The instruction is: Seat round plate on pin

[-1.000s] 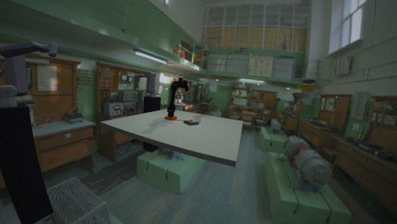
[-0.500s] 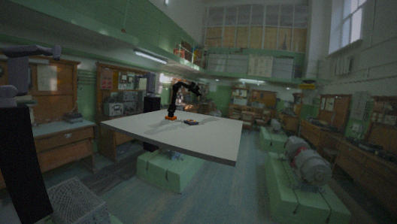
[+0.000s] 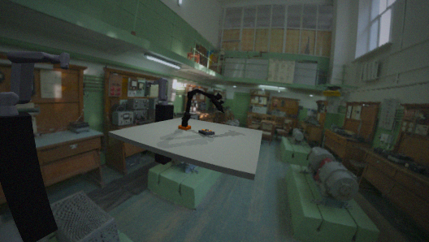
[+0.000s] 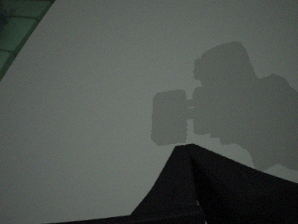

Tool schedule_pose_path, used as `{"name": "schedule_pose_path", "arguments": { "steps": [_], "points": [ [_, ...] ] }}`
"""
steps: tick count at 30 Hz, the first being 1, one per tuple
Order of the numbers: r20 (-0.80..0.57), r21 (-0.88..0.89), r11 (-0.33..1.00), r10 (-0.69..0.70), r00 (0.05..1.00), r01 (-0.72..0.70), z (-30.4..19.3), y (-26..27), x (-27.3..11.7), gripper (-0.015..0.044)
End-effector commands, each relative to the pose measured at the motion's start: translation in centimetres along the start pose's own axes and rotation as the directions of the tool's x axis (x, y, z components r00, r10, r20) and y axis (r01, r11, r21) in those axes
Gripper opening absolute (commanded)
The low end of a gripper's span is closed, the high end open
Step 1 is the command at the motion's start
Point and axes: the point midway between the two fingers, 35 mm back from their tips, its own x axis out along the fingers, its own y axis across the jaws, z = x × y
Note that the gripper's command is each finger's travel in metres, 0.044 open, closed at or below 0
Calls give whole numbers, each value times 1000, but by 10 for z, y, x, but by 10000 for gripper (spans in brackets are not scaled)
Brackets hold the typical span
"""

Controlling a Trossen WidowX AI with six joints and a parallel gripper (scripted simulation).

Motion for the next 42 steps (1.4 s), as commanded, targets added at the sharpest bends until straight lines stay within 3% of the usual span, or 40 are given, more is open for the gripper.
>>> {"name": "schedule_pose_path", "arguments": {
  "steps": [1, 9, 18, 26, 42],
  "points": [
    [-138, -3, 995, -95, 986, 96, -22, -69, 16, 0],
    [-407, 38, 977, -176, 897, 209, -78, -180, 17, 0],
    [-659, 169, 947, -98, 746, 273, -156, -270, -20, 0],
    [-714, 234, 929, -36, 699, 287, -186, -290, -43, 0],
    [-714, 234, 929, -36, 699, 287, -218, -291, -8, 0]
  ]
}}
